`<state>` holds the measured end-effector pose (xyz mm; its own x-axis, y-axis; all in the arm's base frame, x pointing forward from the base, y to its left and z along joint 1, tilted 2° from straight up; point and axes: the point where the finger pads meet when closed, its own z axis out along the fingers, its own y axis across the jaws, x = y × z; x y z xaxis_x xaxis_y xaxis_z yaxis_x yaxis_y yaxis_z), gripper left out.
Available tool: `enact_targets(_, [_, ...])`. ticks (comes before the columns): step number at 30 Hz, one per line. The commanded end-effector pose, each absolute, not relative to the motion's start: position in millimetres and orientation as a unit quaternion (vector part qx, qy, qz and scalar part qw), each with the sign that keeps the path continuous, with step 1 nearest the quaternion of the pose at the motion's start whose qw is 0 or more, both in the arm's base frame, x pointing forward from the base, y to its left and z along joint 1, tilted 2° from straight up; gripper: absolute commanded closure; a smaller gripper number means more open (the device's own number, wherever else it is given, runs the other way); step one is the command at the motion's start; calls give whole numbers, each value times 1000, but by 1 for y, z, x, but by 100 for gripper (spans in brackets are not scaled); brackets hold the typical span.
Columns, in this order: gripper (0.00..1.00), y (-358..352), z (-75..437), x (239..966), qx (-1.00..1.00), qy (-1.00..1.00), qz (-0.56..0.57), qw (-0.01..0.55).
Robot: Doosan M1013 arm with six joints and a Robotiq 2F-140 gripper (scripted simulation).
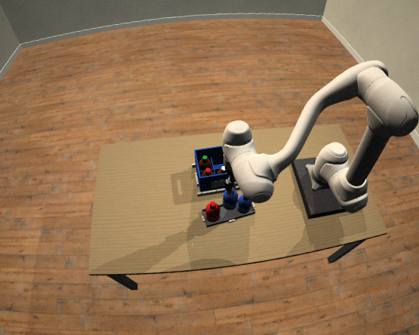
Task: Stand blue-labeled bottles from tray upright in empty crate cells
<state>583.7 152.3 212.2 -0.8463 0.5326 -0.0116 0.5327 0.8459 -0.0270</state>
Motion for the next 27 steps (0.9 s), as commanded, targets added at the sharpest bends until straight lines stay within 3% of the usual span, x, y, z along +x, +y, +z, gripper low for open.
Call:
enact_targets(1, [100,152,215,584,277,961,-15,2])
enact_targets(27, [100,153,231,584,277,961,-15,2])
